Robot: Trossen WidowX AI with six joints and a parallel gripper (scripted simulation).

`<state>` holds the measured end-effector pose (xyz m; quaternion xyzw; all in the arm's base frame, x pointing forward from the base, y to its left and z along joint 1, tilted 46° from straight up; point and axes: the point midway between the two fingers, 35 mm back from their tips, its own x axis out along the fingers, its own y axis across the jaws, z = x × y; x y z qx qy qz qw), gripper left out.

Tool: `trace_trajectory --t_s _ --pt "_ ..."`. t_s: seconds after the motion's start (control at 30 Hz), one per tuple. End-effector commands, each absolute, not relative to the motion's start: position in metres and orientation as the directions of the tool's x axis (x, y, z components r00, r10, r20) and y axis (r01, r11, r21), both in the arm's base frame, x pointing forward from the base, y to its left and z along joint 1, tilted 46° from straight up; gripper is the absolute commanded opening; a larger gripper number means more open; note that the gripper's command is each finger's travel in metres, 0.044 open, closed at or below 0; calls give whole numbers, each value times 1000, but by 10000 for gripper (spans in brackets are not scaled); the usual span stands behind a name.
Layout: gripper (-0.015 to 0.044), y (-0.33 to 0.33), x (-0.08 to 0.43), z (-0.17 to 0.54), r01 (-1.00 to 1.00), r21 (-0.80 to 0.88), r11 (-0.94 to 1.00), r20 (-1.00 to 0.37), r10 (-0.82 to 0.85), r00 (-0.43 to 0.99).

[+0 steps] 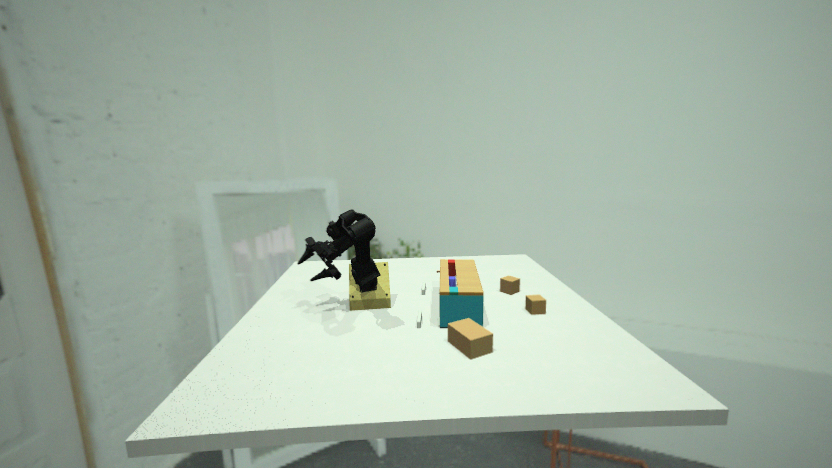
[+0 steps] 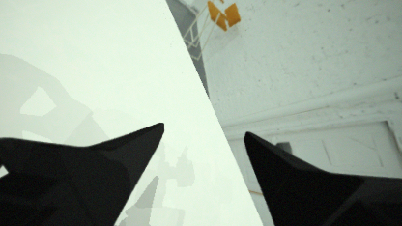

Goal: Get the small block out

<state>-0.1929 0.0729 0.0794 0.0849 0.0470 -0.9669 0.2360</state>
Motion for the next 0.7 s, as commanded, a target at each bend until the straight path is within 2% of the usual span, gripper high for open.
trace_trajectory --t_s 0.0,0.07,0.17,0.33,0.43,0.67 --pt "400 75 -192 79 458 -35 -888 -193 -444 -875" --pt "400 88 -187 74 398 86 -913 -247 -406 -880" --pt "400 118 -170 64 189 344 -920 -368 -317 -874" --pt "400 163 -126 50 -287 637 -715 -557 -171 -813" --pt "400 177 -103 46 -477 687 -548 -627 -117 -770" --pt "400 195 -59 41 -718 673 -179 -734 -41 -678"
